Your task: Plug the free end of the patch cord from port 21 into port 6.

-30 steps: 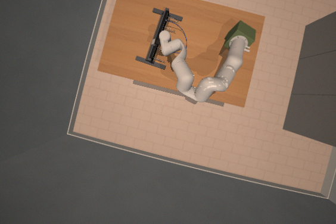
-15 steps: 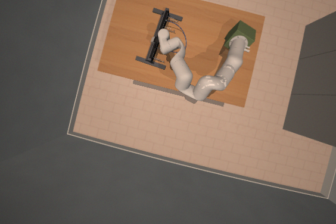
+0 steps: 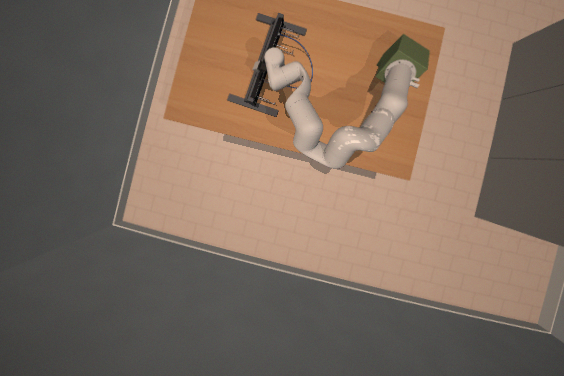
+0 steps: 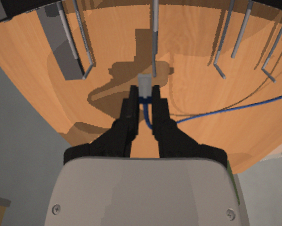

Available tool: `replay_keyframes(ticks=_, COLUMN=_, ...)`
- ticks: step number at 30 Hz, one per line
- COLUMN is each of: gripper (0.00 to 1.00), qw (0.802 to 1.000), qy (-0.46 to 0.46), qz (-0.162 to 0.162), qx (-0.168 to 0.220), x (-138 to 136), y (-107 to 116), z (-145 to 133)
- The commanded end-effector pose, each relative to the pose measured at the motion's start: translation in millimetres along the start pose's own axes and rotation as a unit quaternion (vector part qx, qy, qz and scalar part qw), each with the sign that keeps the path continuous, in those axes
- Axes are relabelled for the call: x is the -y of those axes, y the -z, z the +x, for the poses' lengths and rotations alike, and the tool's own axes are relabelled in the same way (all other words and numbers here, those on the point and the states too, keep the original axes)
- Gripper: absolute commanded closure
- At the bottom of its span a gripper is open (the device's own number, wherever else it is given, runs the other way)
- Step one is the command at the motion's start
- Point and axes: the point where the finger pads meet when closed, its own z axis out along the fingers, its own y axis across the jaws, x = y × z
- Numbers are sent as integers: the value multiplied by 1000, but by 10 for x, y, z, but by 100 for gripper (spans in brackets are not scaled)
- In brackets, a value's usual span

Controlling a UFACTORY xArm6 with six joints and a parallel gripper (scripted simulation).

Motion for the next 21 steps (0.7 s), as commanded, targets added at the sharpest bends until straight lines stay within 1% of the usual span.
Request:
replay_keyframes(ticks=1, gripper=100, qw=1000, qy=0, qz=0, qx=-1, x=2, y=11, z=10)
replay_keyframes(ticks=21, gripper=100, qw=1000, qy=0, qz=0, qx=-1, x=3, y=-11, z=36)
